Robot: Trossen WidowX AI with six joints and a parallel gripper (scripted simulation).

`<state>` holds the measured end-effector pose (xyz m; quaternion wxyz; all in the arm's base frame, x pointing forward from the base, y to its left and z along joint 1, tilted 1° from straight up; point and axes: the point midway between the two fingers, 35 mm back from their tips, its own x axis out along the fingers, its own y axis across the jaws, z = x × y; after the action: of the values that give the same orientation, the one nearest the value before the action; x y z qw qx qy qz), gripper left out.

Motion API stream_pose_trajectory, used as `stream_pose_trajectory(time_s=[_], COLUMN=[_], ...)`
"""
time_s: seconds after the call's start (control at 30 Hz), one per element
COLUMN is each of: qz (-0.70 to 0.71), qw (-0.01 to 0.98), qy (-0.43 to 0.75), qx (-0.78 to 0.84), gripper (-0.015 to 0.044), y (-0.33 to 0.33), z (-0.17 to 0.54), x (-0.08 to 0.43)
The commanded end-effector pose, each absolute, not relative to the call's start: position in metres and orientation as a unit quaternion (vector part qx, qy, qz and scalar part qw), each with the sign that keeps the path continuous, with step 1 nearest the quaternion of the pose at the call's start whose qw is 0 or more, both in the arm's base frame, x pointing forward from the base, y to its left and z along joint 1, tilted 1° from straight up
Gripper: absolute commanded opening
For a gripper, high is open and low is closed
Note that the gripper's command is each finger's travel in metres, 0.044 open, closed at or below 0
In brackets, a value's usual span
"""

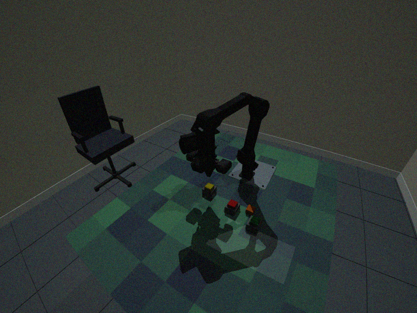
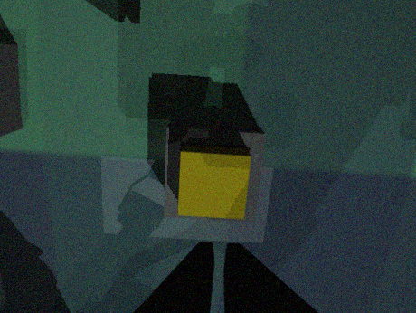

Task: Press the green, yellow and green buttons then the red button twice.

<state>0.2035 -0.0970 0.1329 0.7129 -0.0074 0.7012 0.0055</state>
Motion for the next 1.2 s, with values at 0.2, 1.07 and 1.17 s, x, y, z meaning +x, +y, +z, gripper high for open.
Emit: stream_pose_trajectory(time_s=[0.2,1.07,1.17], qz=[0.006,0.014,0.014], qw=[0.718,0.720,0.720], qy=[0.696,0.694,0.694], qx=[-0.010,-0.002,-0.002], gripper=[0.0020,0.0020,0.0020], y=[-0.091,0.154,0.155], z=[0.165,0.169,0.151], x=[0.208,0.266,0.268])
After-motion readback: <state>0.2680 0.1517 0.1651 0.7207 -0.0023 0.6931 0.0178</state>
